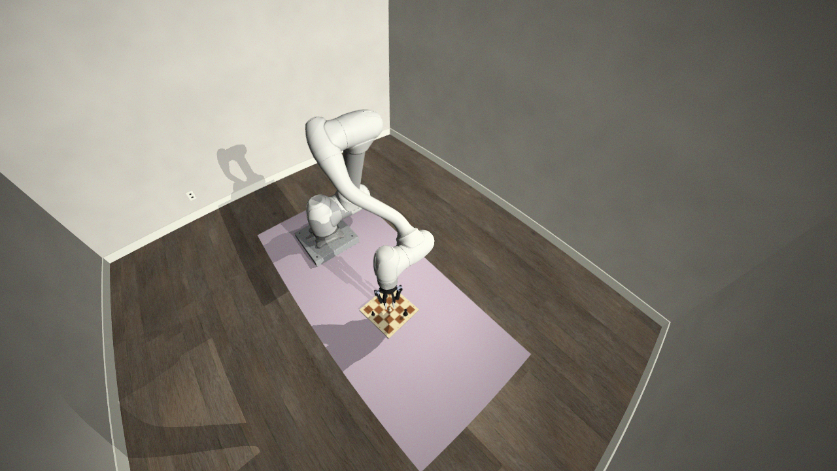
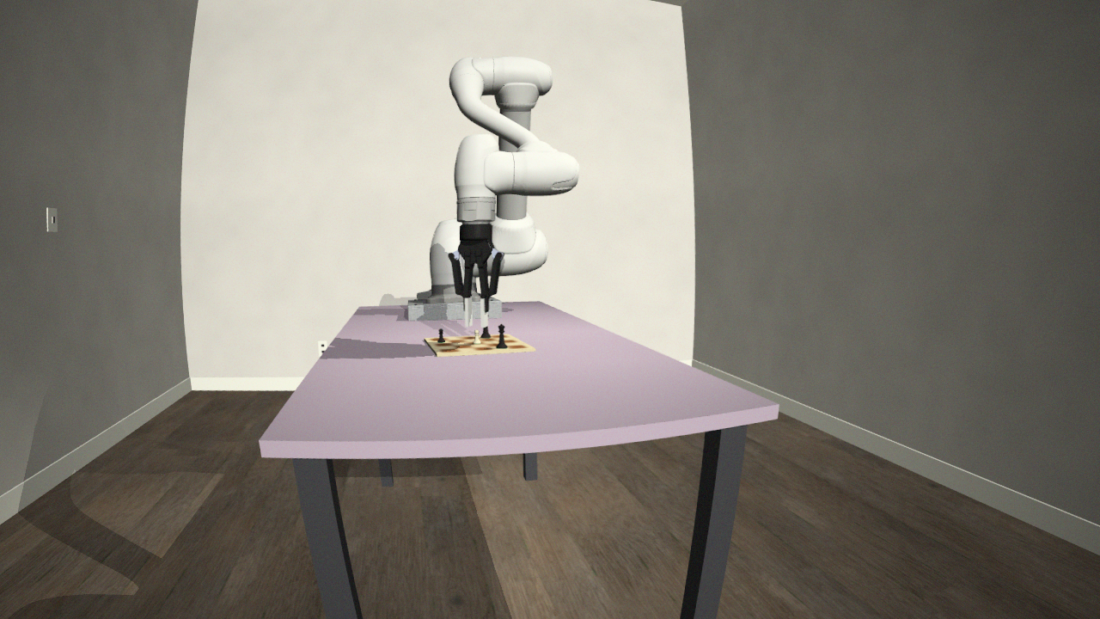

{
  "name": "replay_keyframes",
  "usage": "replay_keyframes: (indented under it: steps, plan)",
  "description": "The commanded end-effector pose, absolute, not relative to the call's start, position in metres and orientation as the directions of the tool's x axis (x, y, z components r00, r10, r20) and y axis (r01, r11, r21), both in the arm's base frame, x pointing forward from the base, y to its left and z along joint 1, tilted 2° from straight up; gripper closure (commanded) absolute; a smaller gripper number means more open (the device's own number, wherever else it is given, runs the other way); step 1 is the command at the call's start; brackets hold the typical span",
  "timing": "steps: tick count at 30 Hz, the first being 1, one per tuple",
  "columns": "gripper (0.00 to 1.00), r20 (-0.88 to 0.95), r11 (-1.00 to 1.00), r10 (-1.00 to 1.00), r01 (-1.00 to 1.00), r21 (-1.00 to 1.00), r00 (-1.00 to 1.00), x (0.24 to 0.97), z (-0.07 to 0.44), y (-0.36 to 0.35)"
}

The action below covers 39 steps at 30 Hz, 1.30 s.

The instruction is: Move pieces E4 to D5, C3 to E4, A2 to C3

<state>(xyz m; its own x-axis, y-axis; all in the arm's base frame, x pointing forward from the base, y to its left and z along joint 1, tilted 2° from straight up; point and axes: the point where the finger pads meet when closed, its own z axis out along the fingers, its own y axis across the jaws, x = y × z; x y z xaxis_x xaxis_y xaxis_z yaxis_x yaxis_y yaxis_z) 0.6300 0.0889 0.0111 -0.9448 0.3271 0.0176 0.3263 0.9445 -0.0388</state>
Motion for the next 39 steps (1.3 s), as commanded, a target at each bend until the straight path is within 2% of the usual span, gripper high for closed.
replay_keyframes:
  steps: [1,18,39]
  plan:
    - [0.8,0.018,0.944,0.327,0.326,-0.039,-0.945,0.63,0.01,0.089]
    - [0.8,0.018,0.944,0.327,0.326,-0.039,-0.945,0.629,-0.016,0.088]
    - [0.8,0.018,0.944,0.327,0.326,-0.039,-0.945,0.629,-0.021,0.088]
